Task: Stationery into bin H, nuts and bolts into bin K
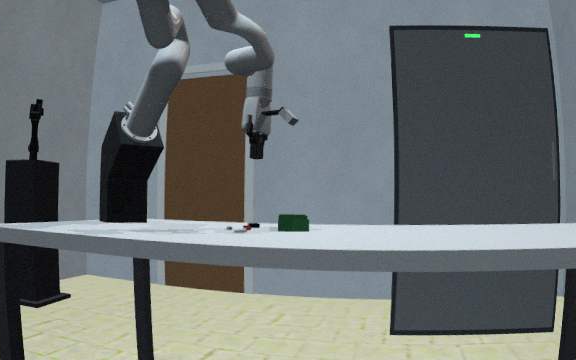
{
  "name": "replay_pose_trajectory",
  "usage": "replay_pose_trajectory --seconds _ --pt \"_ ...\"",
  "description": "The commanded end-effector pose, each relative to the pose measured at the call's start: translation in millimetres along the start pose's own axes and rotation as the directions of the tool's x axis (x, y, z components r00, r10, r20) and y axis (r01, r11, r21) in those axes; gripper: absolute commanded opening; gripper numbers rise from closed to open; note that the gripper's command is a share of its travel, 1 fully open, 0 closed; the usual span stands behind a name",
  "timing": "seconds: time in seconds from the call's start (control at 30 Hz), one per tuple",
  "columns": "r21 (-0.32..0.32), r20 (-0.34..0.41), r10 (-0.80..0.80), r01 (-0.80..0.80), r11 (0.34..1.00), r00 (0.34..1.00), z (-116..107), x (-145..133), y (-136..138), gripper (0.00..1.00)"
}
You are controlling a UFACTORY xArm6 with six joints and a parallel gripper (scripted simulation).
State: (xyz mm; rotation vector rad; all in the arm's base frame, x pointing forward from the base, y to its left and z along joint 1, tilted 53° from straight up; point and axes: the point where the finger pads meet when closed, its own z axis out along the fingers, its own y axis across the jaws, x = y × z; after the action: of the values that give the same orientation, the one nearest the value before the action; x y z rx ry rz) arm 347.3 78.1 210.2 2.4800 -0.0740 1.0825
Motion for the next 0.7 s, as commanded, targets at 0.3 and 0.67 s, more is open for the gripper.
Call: replay_pose_trajectory --seconds 0.3,0.67 --pt "0.026 -0.013 -0.170 0.170 0.985 0.985 1 -24 1 0.07" --pt "0.023 -0.018 -0.363 0.363 0.931 0.932 30 5 -8 0.07"
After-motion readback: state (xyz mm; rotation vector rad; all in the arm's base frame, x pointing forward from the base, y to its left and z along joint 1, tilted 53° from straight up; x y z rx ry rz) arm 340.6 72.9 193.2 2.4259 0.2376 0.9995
